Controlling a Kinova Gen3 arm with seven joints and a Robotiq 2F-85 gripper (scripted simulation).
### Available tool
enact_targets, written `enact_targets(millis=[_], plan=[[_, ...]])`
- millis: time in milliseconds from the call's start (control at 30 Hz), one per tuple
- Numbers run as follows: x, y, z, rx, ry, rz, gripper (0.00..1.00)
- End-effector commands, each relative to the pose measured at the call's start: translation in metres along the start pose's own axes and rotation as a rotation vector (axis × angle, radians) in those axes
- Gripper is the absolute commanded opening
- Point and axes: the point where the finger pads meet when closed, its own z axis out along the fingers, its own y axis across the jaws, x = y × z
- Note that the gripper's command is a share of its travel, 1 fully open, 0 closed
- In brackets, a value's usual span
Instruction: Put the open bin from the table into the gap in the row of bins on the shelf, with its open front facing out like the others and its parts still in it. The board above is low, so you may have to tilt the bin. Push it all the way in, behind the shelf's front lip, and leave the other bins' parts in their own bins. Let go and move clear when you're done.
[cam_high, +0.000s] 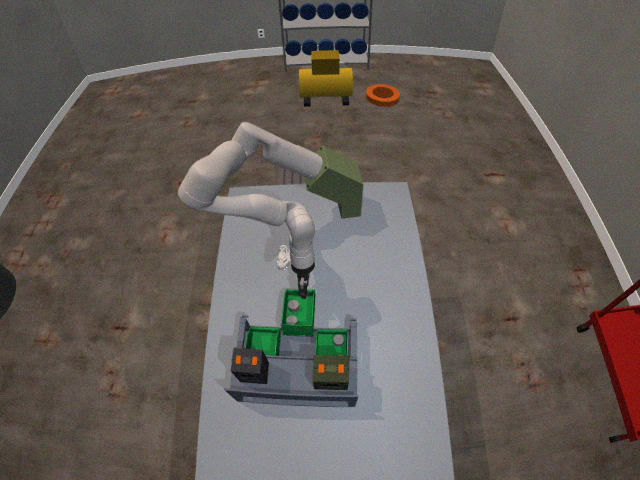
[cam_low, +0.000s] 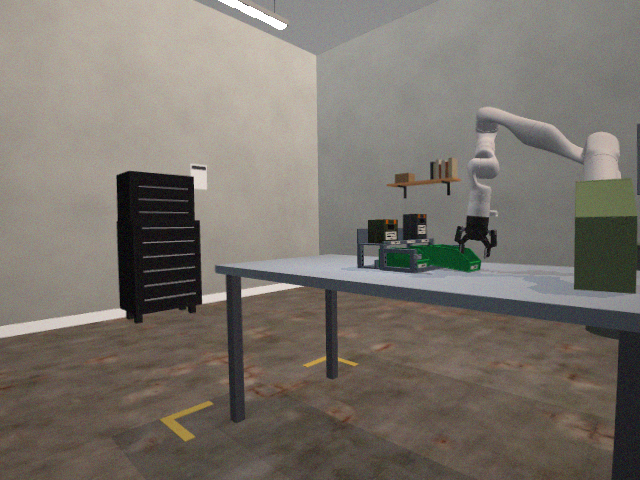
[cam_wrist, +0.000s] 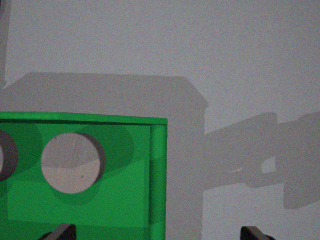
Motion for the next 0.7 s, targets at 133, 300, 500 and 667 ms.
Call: enact_targets(millis=[133,300,500,667], plan=[[0.000,-0.001,-0.003,0.001,-0.001,0.000,1.00],[0.000,-0.001,-0.003,0.001,-0.001,0.000,1.00],[0.000,-0.001,-0.001,0.001,-0.001,0.000,1.00],[0.000,-0.001,0.007,0.001,-0.001,0.000,1.00]])
